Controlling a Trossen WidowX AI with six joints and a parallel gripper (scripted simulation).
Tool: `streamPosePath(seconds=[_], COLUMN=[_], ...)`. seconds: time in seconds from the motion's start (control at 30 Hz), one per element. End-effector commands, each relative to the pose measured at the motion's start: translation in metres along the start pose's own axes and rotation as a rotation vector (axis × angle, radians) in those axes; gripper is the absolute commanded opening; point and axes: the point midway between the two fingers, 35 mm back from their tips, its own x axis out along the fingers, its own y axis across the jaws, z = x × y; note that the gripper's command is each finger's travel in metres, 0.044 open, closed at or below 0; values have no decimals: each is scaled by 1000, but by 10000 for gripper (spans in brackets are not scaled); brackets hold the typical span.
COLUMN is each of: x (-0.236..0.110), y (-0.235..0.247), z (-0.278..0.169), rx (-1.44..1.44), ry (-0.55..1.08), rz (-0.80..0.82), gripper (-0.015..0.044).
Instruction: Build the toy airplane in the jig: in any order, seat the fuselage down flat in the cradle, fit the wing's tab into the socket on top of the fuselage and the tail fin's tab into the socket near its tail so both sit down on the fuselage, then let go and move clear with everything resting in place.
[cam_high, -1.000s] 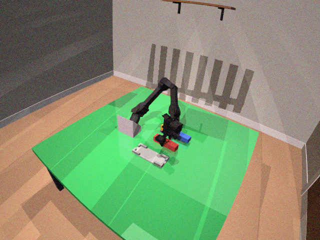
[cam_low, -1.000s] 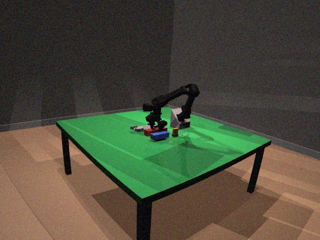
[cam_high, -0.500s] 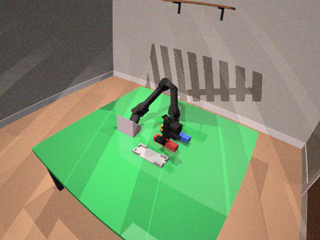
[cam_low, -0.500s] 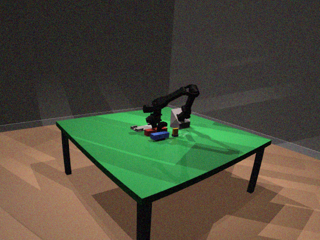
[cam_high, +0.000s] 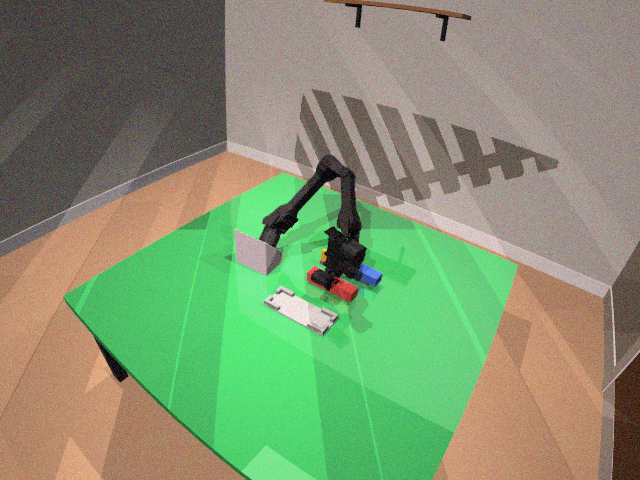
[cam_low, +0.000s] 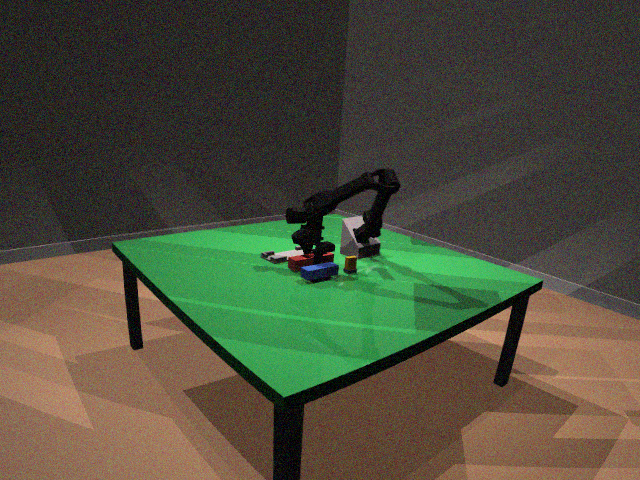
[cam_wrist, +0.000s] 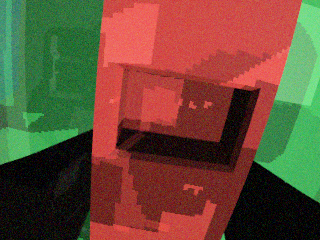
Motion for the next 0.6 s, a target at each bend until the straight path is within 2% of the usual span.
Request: streamPosePath(seconds=[0.0, 0.57], x=[-12, -63], y=[-2, -5], z=[5, 7], rx=[-13, 12], ry=[-13, -3], rz=[-14, -7], gripper=[0, 0])
